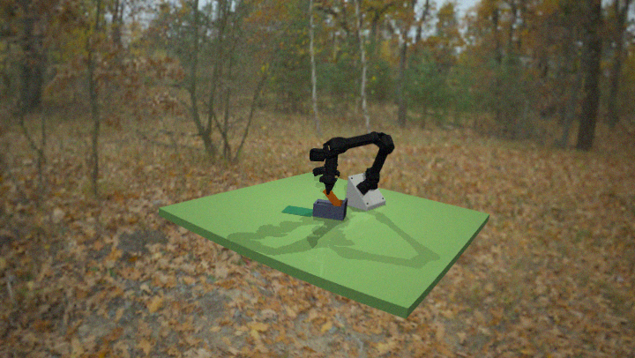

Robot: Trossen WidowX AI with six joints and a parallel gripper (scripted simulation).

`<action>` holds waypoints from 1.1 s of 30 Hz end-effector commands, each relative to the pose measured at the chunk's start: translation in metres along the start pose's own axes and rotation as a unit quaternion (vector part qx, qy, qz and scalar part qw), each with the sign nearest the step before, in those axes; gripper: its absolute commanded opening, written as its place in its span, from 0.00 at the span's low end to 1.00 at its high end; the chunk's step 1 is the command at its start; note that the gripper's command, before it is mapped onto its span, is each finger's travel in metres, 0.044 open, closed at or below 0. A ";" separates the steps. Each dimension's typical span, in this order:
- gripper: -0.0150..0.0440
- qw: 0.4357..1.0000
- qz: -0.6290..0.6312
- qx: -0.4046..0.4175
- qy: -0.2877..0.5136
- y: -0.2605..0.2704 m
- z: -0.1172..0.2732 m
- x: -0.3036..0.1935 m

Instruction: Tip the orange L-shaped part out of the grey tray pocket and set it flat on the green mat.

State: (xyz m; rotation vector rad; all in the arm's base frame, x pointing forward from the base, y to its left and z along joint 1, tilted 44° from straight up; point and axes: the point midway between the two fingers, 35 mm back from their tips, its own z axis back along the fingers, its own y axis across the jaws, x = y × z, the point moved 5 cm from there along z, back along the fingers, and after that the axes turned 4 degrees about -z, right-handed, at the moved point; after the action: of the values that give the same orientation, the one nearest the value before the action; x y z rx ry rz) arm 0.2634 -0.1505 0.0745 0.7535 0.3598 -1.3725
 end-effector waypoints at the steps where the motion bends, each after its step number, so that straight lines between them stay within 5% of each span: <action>1: 0.25 1.000 0.002 -0.002 -0.001 0.000 0.006 0.000; 33: 0.25 1.000 0.002 -0.003 -0.001 0.000 0.041 0.006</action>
State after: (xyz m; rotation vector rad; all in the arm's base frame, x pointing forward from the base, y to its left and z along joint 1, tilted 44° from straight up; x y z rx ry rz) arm 0.2561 -0.1790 0.1043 0.7537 0.3563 -1.3722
